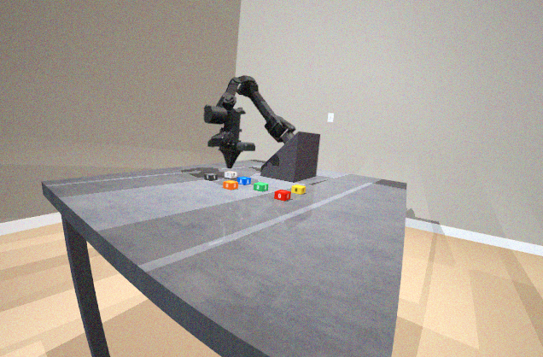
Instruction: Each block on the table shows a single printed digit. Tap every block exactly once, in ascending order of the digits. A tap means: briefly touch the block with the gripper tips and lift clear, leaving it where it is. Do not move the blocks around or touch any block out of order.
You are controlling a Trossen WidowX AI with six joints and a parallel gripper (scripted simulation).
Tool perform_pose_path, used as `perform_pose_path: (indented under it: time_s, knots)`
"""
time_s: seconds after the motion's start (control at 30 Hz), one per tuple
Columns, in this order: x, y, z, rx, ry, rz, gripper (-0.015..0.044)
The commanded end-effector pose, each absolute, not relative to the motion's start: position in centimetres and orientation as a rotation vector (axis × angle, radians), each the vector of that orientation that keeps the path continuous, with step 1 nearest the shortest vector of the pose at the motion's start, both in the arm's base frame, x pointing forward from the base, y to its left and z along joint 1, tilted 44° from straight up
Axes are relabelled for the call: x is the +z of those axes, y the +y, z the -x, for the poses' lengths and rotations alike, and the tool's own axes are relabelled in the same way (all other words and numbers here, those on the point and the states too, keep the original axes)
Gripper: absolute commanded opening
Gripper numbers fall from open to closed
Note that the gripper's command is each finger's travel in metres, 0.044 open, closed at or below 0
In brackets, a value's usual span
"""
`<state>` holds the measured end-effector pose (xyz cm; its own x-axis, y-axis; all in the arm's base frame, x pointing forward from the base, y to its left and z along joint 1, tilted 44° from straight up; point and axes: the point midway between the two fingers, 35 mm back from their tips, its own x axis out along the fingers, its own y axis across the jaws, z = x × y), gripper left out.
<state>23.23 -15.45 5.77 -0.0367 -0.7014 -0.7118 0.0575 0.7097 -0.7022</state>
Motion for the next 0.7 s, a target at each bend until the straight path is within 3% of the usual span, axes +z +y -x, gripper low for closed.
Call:
perform_pose_path:
  time_s: [0.0,0.67]
  knots:
    - [4.9,-15.9,-22.9,-0.657,1.514,0.562,0.002]
    - [6.3,-14.5,-22.9,-0.657,1.513,0.562,0.002]
